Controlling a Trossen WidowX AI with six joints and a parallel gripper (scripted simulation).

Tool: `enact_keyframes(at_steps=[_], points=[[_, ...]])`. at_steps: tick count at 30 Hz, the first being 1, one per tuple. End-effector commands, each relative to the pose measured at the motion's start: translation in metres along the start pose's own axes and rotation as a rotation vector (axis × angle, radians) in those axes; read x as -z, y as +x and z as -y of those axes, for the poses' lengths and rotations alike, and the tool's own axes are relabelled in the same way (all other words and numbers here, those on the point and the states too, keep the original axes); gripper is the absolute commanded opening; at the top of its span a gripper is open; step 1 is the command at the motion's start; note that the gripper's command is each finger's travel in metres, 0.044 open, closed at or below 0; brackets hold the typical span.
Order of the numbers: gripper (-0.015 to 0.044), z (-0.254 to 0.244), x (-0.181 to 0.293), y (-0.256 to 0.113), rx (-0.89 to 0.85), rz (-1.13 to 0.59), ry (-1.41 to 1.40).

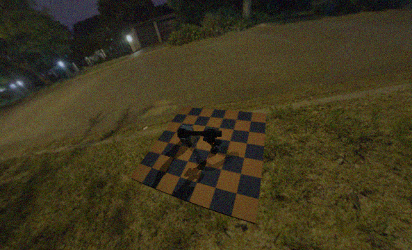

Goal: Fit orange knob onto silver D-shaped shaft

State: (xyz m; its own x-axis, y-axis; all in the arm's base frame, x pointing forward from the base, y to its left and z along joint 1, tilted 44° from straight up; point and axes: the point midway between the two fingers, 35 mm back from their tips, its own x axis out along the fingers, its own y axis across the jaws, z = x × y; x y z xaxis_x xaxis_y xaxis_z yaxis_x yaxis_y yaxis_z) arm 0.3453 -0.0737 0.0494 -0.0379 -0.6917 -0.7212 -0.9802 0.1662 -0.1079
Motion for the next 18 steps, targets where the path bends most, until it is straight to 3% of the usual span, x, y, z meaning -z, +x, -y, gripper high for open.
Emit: enact_keyframes(at_steps=[1, 18], points=[[0.0, 0.0002, -0.0006, -0.0008, 0.005, -0.002, -0.11], [0.0, 0.005, 0.0003, -0.0009, 0.004, -0.003, -0.528]])
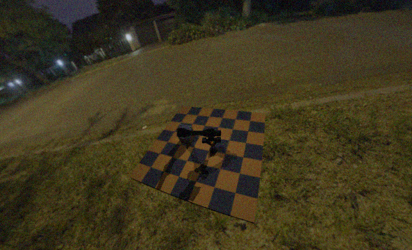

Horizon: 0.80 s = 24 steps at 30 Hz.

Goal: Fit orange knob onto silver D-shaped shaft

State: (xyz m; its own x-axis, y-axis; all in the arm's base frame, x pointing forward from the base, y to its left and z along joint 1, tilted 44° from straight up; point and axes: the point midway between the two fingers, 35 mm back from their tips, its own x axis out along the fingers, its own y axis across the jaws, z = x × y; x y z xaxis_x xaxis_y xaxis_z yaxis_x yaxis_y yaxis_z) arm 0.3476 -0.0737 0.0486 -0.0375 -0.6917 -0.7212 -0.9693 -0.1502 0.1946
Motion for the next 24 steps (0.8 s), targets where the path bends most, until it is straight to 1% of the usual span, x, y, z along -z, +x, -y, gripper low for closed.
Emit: enact_keyframes(at_steps=[1, 5, 11, 19, 24], points=[[0.0, 0.002, 0.003, -0.001, 0.003, -0.004, -0.112], [0.0, 0.001, 0.004, -0.001, 0.003, -0.004, -0.187], [0.0, 0.001, 0.003, 0.002, 0.003, -0.004, -0.187], [0.0, 0.001, 0.003, 0.024, 0.002, -0.005, -0.187], [0.0, 0.001, 0.004, 0.022, 0.003, -0.005, -0.179]])
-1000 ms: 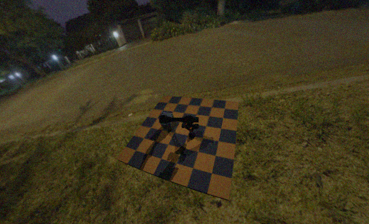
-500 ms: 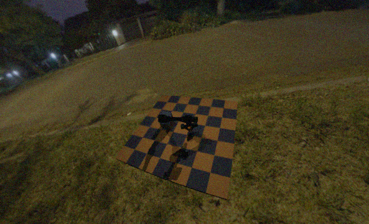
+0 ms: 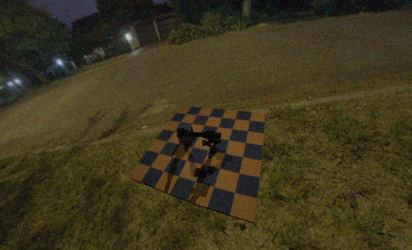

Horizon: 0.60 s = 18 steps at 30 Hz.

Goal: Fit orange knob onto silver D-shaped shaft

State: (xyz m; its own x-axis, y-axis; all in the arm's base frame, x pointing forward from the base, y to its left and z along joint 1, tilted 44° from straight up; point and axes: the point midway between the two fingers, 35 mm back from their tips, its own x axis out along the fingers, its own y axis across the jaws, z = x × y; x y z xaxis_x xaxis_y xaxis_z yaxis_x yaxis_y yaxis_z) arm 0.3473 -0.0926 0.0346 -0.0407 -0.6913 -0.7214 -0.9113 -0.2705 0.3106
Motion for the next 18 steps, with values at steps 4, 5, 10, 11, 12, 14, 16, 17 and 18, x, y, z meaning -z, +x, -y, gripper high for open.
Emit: enact_keyframes(at_steps=[4, 5, 10, 11, 12, 14, 16, 17, 18], points=[[0.0, 0.0015, -0.0008, -0.0023, 0.005, -0.007, 0.0], [0.0, 0.0016, -0.0013, -0.0024, 0.005, -0.007, 0.0], [0.0, 0.0015, -0.0034, -0.002, 0.005, -0.007, 0.0], [0.0, 0.0013, -0.004, -0.0017, 0.005, -0.007, 0.0], [0.0, 0.0009, -0.0046, -0.0014, 0.005, -0.007, 0.0], [0.0, 0.0005, -0.0047, -0.0011, 0.005, -0.007, 0.0], [0.0, 0.0003, -0.0043, -0.0011, 0.005, -0.007, 0.0], [0.0, 0.0002, -0.0041, -0.0011, 0.005, -0.007, 0.0], [0.0, 0.0002, -0.004, -0.0012, 0.005, -0.007, 0.0]])
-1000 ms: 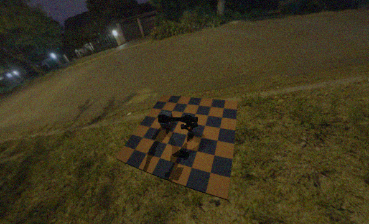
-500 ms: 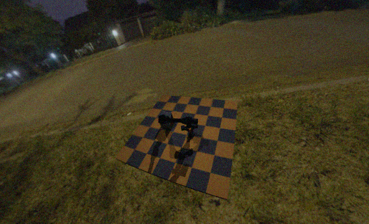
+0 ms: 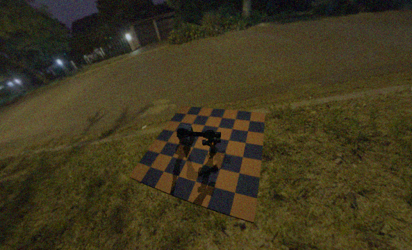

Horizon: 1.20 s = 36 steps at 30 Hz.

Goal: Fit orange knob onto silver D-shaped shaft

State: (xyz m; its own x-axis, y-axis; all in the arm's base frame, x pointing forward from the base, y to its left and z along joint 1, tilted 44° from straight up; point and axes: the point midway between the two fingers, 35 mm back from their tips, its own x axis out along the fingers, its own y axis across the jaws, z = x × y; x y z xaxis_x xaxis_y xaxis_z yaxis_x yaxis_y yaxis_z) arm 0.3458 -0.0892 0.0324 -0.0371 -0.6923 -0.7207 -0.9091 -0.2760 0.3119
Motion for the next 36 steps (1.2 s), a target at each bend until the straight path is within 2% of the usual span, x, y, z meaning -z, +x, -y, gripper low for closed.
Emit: enact_keyframes(at_steps=[1, 36], points=[[0.0, -0.0001, 0.0005, -0.0006, 0.002, -0.004, 0.005], [0.0, 0.0013, 0.0027, 0.0026, 0.002, -0.005, -0.009]])
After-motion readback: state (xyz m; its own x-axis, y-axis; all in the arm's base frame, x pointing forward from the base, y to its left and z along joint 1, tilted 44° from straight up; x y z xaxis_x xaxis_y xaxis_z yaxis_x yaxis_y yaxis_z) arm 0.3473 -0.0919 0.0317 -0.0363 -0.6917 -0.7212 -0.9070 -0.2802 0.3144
